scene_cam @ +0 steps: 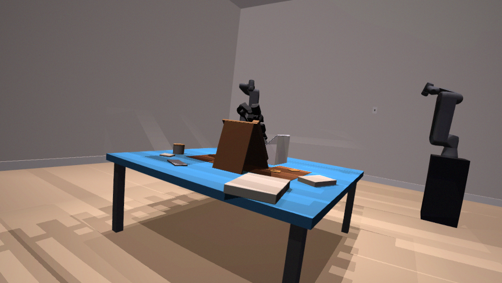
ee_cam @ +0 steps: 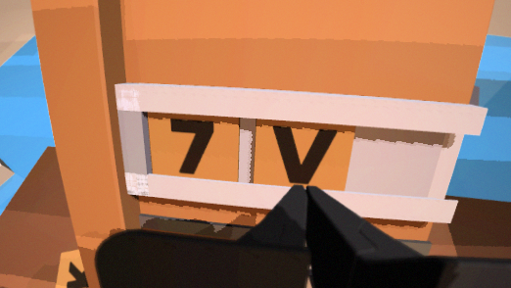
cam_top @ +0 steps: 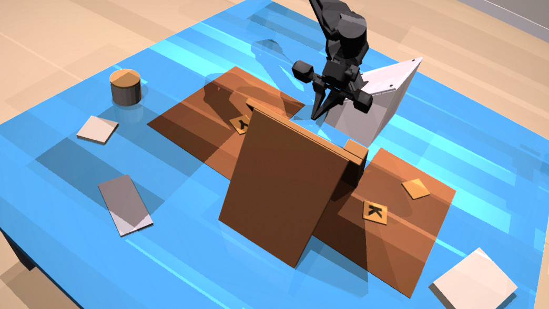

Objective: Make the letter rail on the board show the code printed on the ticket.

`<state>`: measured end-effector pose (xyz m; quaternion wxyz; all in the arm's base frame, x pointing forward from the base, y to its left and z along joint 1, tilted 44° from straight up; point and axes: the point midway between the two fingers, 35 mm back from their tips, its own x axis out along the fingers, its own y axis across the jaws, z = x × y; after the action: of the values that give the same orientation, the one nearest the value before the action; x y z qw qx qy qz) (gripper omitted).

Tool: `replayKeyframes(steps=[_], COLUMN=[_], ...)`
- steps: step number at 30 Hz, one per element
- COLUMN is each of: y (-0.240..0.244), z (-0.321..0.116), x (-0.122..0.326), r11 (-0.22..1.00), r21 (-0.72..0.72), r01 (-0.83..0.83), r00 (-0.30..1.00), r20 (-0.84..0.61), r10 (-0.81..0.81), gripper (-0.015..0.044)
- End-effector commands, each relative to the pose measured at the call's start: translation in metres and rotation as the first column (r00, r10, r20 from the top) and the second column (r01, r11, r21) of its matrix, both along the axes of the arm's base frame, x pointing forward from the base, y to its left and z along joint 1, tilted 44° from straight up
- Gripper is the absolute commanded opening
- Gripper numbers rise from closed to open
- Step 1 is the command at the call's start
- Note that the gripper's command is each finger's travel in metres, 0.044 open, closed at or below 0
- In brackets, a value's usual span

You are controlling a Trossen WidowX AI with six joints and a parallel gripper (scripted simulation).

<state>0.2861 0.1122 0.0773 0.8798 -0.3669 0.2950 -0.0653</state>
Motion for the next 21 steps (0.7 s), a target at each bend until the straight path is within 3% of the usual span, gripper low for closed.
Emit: replayKeyframes(steps=[1, 10, 21], y=[0.0, 0.0, -0.02], z=[0.0, 0.005, 0.031], x=[0.001, 0.026, 0.034], r11=[1.0, 0.982, 0.886], r21=[0.0, -0.043, -0.172], r01=[0.003, 0.184, 0.43], r00=[1.0, 0.953, 0.773], r20=[-0.005, -0.236, -0.438], r10=[-0.003, -0.189, -0.46], gripper=[0.0, 0.0, 0.0])
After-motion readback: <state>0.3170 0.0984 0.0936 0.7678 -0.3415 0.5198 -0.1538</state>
